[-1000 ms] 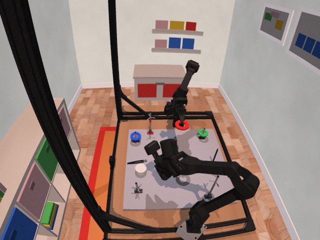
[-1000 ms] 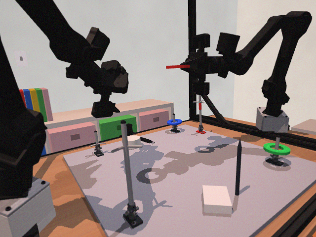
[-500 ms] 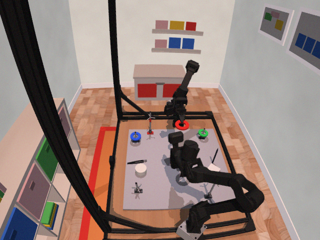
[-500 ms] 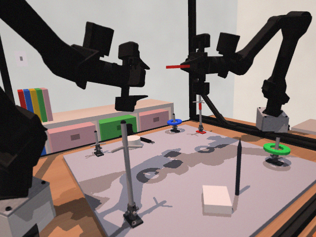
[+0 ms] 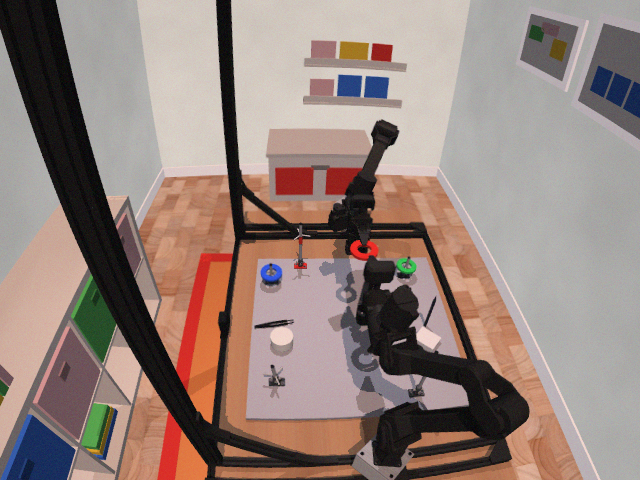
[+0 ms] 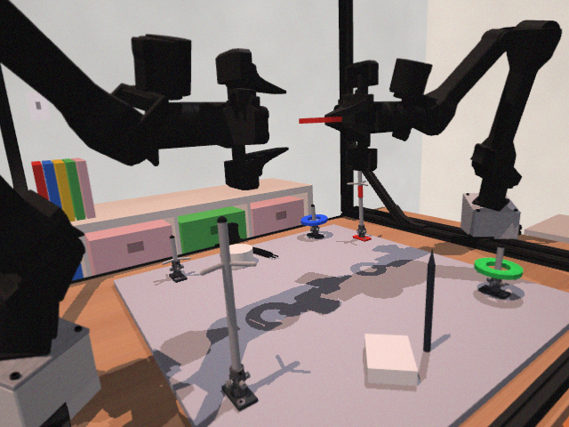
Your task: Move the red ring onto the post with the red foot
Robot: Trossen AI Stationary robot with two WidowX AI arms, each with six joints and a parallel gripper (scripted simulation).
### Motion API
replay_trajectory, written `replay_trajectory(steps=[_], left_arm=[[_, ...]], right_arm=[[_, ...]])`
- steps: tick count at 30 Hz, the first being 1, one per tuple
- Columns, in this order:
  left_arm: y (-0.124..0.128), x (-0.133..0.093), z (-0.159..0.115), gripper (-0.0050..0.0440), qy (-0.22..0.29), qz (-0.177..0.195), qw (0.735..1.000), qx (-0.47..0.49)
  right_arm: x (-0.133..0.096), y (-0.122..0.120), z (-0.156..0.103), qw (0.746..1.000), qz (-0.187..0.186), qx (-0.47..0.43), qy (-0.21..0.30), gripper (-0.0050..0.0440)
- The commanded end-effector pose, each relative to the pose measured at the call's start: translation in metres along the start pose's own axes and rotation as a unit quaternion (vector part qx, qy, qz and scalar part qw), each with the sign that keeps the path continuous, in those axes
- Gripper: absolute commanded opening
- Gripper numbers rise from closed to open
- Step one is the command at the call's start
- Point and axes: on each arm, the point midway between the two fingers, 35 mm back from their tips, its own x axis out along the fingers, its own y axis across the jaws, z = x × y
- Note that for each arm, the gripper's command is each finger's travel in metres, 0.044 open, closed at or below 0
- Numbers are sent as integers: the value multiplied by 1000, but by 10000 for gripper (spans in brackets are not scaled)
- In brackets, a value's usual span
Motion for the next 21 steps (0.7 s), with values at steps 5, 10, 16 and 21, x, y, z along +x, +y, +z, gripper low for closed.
replay_trajectory(steps=[5, 10, 16, 21], left_arm=[[1, 0, -1, 0, 2, 1, 1000, 1], [1, 0, -1, 0, 2, 1, 1000, 1], [1, 0, -1, 0, 2, 1, 1000, 1], [1, 0, -1, 0, 2, 1, 1000, 1]], right_arm=[[10, 1, 2, 1000, 2, -3, -3, 400], [15, 2, 1, 1000, 2, -3, -3, 400], [25, 2, 1, 1000, 2, -3, -3, 400], [33, 2, 1, 1000, 2, -3, -3, 400]])
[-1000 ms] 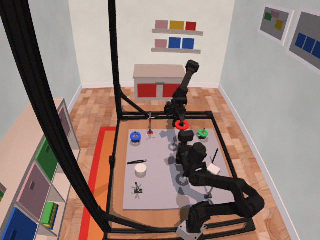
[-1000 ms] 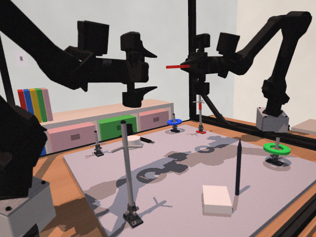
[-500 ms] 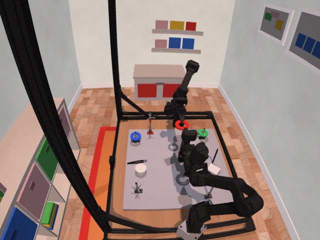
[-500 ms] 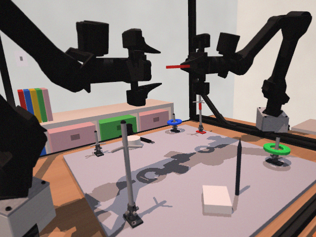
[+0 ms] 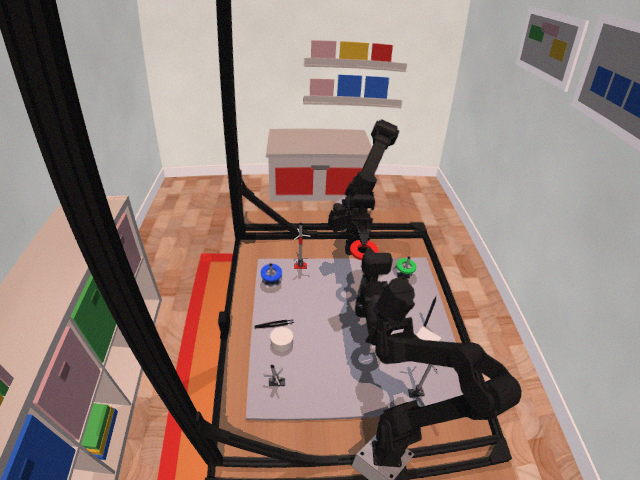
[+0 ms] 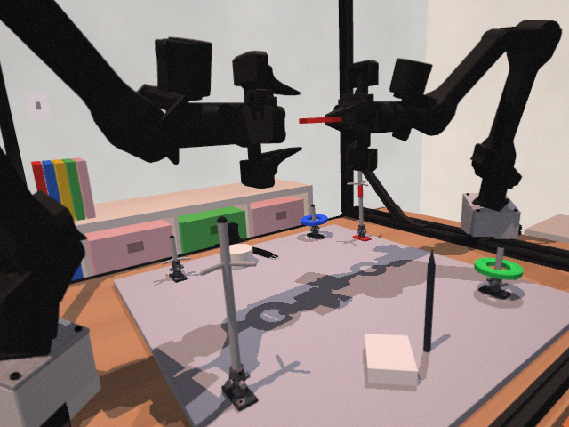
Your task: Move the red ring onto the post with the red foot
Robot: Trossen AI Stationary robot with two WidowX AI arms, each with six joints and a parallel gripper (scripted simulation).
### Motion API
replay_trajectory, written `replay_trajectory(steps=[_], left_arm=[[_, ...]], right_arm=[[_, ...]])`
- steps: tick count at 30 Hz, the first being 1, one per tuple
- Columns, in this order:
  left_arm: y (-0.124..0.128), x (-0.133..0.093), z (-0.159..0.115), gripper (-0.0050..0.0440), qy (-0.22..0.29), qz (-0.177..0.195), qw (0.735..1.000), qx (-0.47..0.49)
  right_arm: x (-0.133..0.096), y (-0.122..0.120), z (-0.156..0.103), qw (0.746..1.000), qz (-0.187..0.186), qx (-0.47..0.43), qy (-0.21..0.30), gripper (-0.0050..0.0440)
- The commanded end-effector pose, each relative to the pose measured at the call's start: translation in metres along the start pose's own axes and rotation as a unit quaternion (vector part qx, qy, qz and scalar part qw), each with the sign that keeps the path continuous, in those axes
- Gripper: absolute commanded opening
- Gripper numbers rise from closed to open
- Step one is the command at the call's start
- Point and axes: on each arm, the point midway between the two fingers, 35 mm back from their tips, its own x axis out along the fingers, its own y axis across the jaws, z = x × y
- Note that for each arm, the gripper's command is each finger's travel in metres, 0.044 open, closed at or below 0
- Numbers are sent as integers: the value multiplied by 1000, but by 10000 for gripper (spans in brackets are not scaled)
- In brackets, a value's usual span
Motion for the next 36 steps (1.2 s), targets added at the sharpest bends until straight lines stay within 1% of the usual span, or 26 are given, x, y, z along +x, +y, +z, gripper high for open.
replay_trajectory(steps=[1, 19, 20, 22, 33, 36], left_arm=[[1, 0, -1, 0, 2, 1, 1000, 1], [1, 0, -1, 0, 2, 1, 1000, 1], [1, 0, -1, 0, 2, 1, 1000, 1], [1, 0, -1, 0, 2, 1, 1000, 1], [1, 0, -1, 0, 2, 1, 1000, 1], [1, 0, -1, 0, 2, 1, 1000, 1]], right_arm=[[9, 3, 1, 1000, 4, 4, -2, 400], [32, 1, 2, 1000, 4, 4, -2, 400], [32, 1, 2, 1000, 4, 4, -2, 376], [32, 1, 2, 1000, 4, 4, -2, 376], [32, 1, 2, 1000, 4, 4, -2, 112], [32, 1, 2, 1000, 4, 4, -2, 105]])
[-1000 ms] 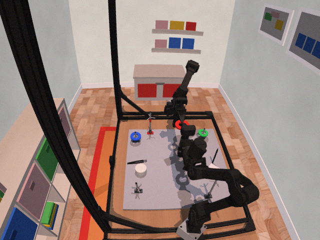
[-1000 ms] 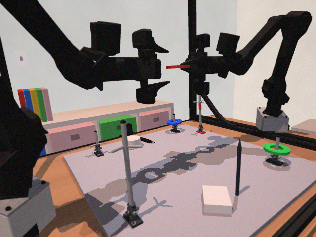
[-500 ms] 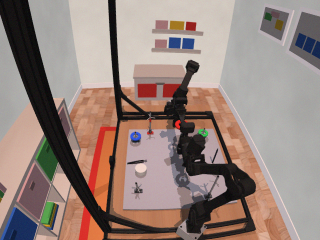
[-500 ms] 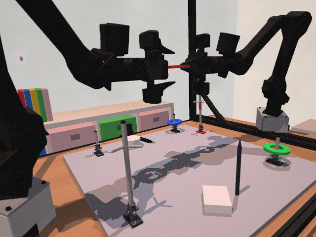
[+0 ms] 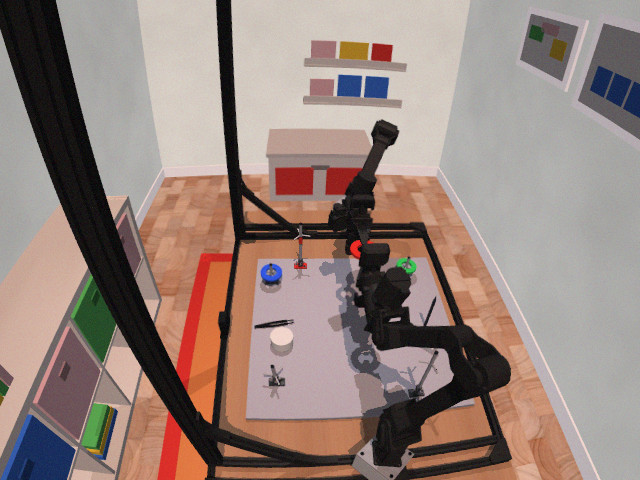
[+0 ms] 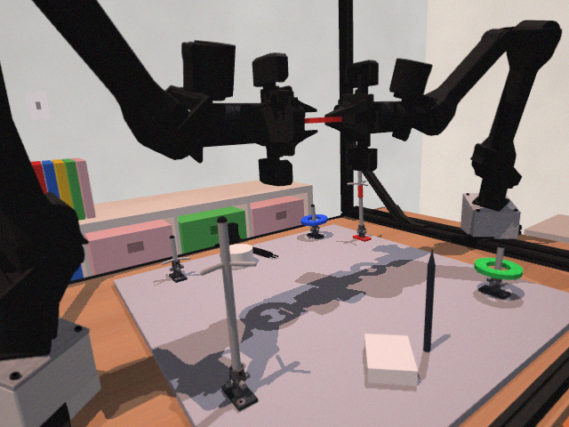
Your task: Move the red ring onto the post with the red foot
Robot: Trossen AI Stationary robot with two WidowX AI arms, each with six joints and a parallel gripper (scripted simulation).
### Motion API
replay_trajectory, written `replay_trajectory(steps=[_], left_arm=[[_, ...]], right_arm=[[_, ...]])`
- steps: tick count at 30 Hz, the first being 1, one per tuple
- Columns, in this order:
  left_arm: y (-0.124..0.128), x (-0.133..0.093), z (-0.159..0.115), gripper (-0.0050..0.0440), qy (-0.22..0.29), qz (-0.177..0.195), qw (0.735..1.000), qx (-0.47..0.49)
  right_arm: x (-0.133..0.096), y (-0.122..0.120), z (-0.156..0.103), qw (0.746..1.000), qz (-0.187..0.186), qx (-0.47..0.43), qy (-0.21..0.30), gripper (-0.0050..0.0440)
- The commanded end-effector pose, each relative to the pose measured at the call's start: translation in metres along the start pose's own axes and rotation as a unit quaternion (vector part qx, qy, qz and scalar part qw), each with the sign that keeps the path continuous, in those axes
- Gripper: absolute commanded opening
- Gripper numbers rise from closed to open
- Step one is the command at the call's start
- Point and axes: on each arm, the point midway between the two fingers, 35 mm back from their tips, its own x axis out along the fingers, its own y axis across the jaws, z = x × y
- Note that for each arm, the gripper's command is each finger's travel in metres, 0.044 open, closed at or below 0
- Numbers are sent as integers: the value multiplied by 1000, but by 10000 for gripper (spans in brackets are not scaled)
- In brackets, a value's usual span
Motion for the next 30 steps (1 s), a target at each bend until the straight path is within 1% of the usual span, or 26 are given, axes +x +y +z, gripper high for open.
replay_trajectory(steps=[1, 3, 18, 30], left_arm=[[0, 0, -1, 0, 2, 1, 1000, 1], [0, 0, -1, 0, 2, 1, 1000, 1], [0, 0, -1, 0, 2, 1, 1000, 1], [0, 0, -1, 0, 2, 1, 1000, 1]], right_arm=[[1, 1, 0, 1000, 3, 4, 0, 99], [1, 1, 0, 1000, 3, 4, 0, 99], [1, 1, 0, 1000, 3, 4, 0, 0], [1, 1, 0, 1000, 3, 4, 0, 0]])
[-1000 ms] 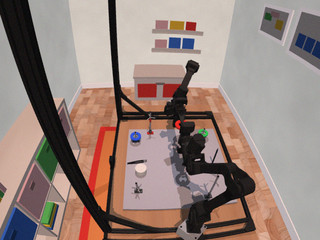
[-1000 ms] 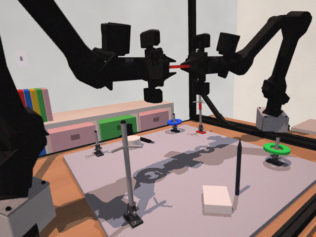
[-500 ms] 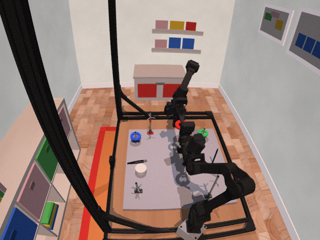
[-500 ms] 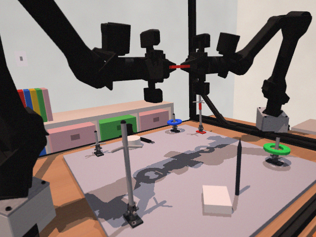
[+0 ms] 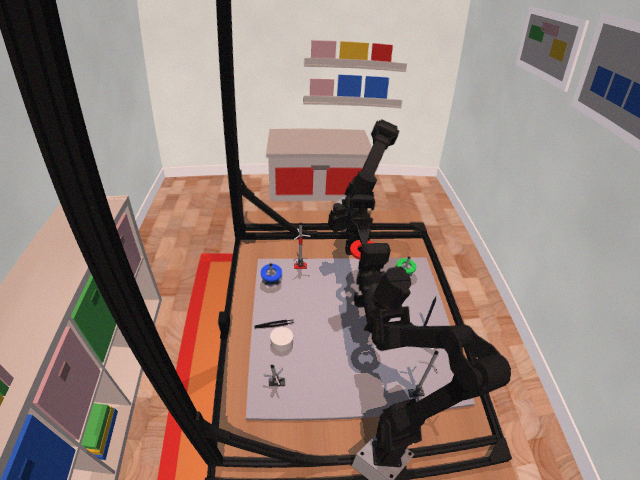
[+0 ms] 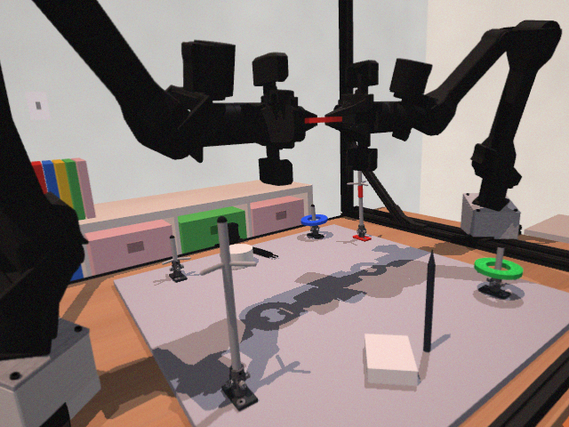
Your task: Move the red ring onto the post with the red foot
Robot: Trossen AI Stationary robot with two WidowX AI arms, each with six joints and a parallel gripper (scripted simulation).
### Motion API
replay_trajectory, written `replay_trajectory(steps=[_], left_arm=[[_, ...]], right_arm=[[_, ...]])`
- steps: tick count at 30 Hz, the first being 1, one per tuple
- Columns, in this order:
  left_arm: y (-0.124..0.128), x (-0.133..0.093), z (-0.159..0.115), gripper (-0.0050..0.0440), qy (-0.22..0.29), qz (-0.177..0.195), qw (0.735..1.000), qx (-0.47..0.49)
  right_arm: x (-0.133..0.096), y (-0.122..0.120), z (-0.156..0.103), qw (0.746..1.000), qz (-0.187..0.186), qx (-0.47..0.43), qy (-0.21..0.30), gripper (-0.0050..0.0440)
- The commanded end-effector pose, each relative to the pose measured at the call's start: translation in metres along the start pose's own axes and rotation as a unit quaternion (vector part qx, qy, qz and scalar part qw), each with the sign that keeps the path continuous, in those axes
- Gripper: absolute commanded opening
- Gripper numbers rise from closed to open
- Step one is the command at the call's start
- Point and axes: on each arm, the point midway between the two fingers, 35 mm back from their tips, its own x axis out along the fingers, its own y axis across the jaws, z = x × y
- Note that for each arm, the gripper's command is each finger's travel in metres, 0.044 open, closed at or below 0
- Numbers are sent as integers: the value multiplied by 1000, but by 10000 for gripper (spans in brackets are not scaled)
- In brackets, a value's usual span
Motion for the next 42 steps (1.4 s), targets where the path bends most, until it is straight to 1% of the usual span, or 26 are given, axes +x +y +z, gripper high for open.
replay_trajectory(steps=[1, 12, 22, 24, 30, 31, 35, 37, 39, 41, 42], left_arm=[[0, 0, -1, 0, 2, 1, 1000, 0], [0, 0, -1, 0, 2, 1, 1000, 0], [0, 0, -1, 240, 2, 1, 1000, 0], [0, 0, -1, 240, 2, 1, 1000, 0], [0, 0, -1, 384, 2, 1, 1000, 0], [0, 0, -1, 400, 2, 1, 1000, 0], [1, -3, 0, 400, 2, 1, 1000, 0], [3, -21, 1, 400, 2, 1, 1000, 0], [4, -48, 1, 400, 2, 1, 1000, 0], [4, -48, 1, 400, 2, 1, 1000, 0], [3, -61, 1, 400, 2, 1, 1000, 0]], right_arm=[[0, 1, 0, 1000, 1, 2, 0, 0], [0, 1, 0, 1000, 1, 2, 0, 0], [0, 1, 0, 1000, 1, 2, 0, 0], [0, 1, 0, 1000, 1, 2, 0, 0], [0, 1, 0, 1000, 1, 2, 0, 0], [0, 1, 0, 1000, 1, 2, 0, 0], [0, 1, 0, 1000, 1, 2, 0, 0], [0, 1, 0, 1000, 1, 2, 0, 0], [0, 1, 0, 1000, 1, 2, 0, 0], [0, 1, 0, 1000, 1, 2, 0, 0], [0, 1, 0, 1000, 1, 2, 0, 0]])
